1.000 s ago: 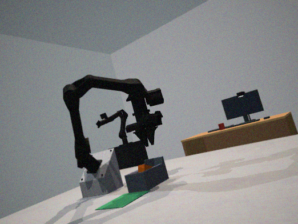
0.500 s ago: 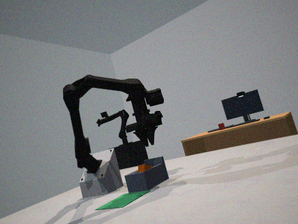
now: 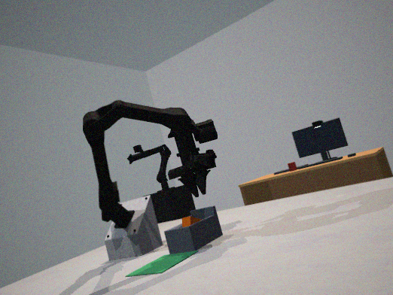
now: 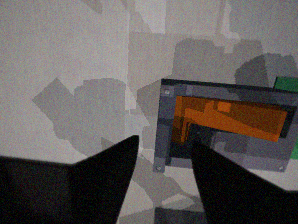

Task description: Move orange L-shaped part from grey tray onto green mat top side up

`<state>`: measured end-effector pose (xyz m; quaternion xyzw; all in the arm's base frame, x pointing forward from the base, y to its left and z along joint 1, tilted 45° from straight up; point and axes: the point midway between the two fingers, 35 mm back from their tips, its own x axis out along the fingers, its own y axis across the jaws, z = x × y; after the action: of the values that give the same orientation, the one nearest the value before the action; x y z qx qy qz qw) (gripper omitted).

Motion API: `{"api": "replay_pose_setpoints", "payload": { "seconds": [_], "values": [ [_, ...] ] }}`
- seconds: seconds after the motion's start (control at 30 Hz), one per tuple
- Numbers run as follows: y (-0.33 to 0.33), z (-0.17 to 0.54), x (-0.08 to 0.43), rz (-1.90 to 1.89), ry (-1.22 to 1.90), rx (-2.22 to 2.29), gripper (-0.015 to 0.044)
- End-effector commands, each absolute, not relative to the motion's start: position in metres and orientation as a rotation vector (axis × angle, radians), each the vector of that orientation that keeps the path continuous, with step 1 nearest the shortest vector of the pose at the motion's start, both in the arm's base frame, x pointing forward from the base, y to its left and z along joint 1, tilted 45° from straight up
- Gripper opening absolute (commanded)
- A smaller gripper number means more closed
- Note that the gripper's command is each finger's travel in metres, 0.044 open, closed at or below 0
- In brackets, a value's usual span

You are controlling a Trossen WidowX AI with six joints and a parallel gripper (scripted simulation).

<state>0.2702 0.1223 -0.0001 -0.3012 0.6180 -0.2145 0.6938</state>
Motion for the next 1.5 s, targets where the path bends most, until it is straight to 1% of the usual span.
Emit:
{"api": "replay_pose_setpoints", "payload": {
  "seconds": [0.0, 0.07, 1.47],
  "values": [
    [0.089, -0.031, 0.274, -0.493, 1.390, -0.681, 0.0180],
    [0.080, -0.039, 0.274, -0.494, 1.389, -0.681, 0.0180],
    [0.055, -0.064, 0.279, -0.496, 1.388, -0.682, 0.0180]
  ]
}}
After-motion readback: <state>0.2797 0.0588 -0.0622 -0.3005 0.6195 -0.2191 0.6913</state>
